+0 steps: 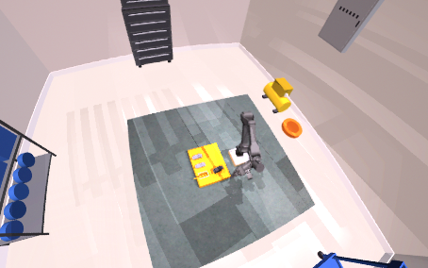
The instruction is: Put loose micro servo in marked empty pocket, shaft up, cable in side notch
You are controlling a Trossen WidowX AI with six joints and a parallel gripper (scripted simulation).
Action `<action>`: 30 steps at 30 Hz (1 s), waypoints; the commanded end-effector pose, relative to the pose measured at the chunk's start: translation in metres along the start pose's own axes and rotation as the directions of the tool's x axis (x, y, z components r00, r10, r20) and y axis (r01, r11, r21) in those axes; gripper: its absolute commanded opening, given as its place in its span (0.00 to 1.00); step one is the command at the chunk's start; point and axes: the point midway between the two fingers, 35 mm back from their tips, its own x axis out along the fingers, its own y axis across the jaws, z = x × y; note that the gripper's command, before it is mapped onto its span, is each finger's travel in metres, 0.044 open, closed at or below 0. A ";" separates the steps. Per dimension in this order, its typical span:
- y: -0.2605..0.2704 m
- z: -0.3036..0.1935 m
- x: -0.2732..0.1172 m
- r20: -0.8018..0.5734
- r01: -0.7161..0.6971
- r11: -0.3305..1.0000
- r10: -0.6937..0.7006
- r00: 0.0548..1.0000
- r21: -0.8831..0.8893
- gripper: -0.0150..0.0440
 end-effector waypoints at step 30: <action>0.011 -0.050 0.071 -0.162 -0.317 0.784 0.463 0.872 0.534 0.25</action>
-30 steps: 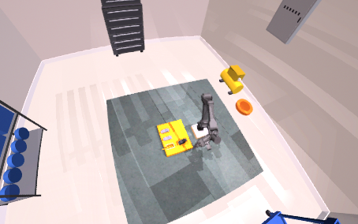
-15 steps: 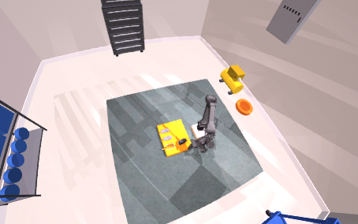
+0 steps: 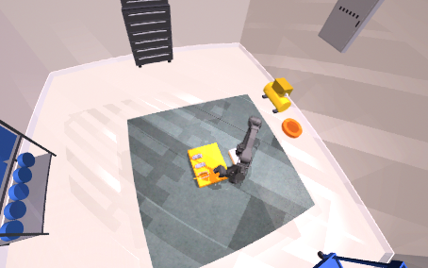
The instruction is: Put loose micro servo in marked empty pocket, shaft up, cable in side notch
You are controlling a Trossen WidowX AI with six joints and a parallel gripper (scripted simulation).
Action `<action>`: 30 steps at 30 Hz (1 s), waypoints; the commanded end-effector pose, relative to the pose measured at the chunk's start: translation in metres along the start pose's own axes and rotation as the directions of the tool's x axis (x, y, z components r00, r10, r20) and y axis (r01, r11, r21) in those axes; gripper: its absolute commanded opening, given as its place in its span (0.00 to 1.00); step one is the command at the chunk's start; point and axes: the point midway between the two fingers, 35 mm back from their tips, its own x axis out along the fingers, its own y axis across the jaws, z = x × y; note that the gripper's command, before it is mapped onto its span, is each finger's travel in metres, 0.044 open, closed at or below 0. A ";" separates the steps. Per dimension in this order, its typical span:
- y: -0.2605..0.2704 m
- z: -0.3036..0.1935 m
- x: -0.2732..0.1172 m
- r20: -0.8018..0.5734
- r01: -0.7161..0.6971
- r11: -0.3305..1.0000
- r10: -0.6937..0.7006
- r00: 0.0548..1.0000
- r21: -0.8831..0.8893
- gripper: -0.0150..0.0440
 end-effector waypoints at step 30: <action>-0.030 -0.062 0.058 -0.192 -0.193 0.665 0.460 0.867 0.721 0.25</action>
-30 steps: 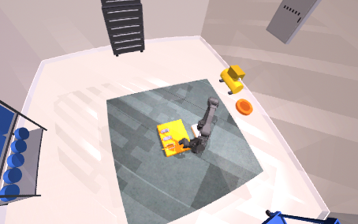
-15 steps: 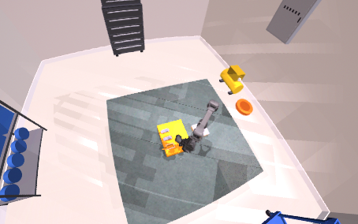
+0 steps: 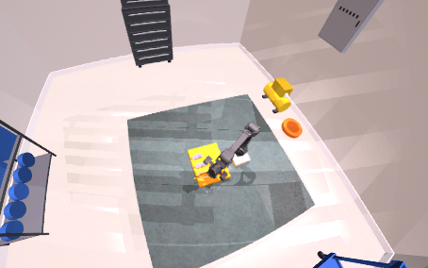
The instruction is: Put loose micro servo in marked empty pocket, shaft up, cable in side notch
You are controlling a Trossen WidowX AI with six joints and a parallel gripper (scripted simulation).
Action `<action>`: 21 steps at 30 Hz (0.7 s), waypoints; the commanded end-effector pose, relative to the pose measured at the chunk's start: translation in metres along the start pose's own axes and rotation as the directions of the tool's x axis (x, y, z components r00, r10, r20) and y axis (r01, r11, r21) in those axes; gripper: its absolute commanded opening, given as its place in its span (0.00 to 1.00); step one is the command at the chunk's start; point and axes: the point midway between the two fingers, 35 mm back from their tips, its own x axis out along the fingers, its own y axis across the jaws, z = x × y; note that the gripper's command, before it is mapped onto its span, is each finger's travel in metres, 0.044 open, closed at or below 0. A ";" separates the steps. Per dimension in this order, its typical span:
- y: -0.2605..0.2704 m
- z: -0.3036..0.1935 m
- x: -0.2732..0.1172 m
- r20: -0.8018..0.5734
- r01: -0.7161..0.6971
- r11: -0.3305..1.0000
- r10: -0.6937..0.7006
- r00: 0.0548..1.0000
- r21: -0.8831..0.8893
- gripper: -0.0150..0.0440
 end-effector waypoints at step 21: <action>-0.045 -0.014 0.019 -0.158 -0.137 0.836 0.257 0.953 0.532 0.25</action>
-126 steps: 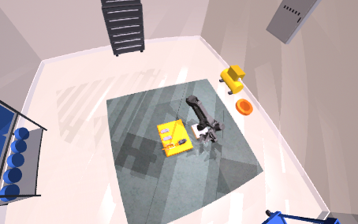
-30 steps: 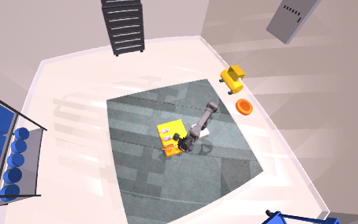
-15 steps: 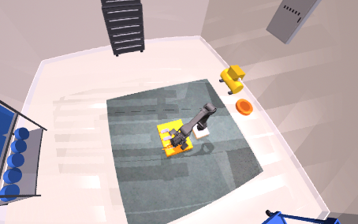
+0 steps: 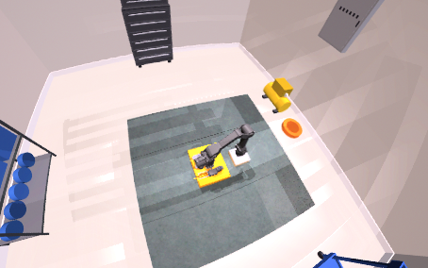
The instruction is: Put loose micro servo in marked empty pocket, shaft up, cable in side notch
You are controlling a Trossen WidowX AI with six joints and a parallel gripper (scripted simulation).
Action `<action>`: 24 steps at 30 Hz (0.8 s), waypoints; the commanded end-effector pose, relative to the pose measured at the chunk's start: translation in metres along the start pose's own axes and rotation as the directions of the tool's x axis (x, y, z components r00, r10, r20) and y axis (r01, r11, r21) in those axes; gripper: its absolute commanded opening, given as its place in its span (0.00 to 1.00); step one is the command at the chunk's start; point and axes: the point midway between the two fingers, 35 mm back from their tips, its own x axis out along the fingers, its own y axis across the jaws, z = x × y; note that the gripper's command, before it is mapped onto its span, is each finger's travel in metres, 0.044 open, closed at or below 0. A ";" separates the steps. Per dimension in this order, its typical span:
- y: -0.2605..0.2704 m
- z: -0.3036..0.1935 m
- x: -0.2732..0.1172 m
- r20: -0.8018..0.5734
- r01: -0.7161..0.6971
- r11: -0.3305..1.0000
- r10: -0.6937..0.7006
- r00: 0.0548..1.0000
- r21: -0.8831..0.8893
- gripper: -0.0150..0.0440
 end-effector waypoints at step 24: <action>0.001 0.001 0.034 -0.006 -0.012 1.000 0.012 1.000 0.022 0.25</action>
